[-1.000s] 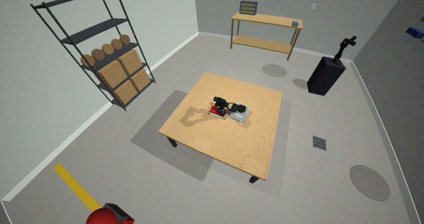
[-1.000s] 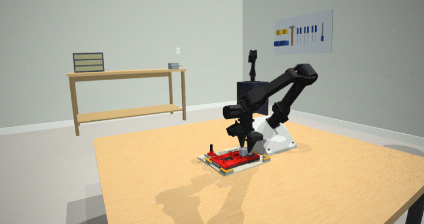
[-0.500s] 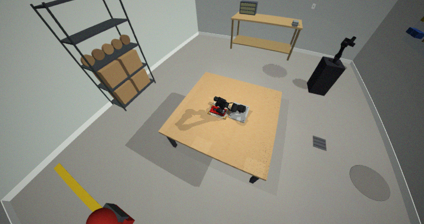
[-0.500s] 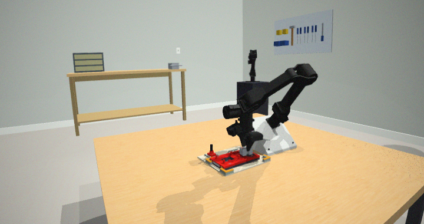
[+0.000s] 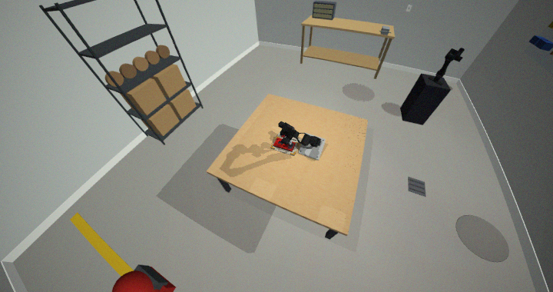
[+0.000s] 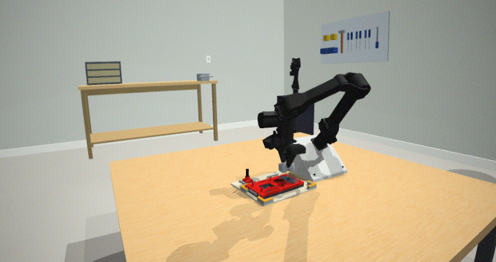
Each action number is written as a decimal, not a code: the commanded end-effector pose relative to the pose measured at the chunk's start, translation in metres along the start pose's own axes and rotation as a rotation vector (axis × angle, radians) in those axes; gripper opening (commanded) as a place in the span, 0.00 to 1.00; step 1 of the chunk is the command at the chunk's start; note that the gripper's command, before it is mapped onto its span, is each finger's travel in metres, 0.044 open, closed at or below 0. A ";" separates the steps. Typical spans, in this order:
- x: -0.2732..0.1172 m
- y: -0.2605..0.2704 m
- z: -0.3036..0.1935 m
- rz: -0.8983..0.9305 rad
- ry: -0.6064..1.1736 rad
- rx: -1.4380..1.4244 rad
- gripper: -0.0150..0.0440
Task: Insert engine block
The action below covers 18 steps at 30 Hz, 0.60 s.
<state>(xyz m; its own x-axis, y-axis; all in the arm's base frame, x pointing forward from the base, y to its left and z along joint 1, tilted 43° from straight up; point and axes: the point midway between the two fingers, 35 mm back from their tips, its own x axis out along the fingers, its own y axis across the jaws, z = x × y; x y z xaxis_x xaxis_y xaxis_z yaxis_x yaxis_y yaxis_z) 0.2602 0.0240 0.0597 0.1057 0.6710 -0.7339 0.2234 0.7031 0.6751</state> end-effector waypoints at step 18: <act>-0.069 0.003 -0.001 -0.002 -0.005 -0.012 0.25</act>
<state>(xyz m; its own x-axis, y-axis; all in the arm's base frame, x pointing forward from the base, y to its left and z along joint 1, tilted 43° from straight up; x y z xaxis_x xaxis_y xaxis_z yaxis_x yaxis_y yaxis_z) 0.2542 -0.0122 0.1018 0.1046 0.6733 -0.7319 0.2241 0.7011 0.6770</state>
